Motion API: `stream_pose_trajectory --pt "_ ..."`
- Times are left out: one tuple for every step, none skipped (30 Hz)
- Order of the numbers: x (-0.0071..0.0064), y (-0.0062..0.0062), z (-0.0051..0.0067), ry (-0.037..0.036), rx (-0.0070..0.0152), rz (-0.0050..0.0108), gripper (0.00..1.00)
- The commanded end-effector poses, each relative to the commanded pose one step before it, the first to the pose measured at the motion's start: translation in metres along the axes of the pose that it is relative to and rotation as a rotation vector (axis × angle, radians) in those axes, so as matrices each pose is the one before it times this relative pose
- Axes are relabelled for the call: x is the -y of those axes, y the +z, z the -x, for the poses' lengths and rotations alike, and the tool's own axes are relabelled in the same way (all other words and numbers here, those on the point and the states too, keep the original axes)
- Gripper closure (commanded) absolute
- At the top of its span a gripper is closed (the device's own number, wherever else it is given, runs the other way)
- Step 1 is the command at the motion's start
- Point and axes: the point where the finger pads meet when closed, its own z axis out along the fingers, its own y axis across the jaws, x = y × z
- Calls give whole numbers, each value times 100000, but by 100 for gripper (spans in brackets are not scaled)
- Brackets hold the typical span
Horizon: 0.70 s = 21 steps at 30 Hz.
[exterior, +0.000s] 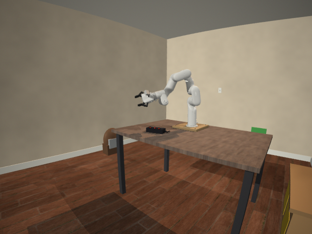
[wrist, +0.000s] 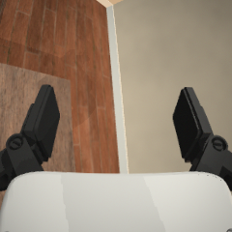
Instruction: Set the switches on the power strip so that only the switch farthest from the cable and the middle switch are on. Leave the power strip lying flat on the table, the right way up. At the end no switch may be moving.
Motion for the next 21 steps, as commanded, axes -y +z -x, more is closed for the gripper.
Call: stream_pose_trajectory --pt "-151 -1 -92 3 -188 308 0" --pt "0 0 0 0 0 0 0" --pt "0 0 0 0 0 0 0" --pt "0 0 0 0 0 0 0" --pt "0 0 0 0 0 0 0" --pt "0 0 0 0 0 0 0" --pt "0 0 0 0 0 0 0" --pt "0 0 0 0 0 0 0" --pt "0 0 0 0 0 0 0" --pt "0 0 0 0 0 0 0" --pt "0 0 0 0 0 0 0" --pt "0 0 0 0 0 0 0" --pt "0 0 0 0 0 0 0" --pt "0 0 0 0 0 0 0" --pt "0 0 0 0 0 0 0" --pt "0 0 0 0 0 0 0" --pt "0 0 0 0 0 0 0" --pt "2 2 0 -14 5 -12 0" --pt "14 11 -1 -97 32 -80 0" --pt "38 29 -2 -254 84 -209 0" --pt "70 54 -3 -474 156 -391 0"
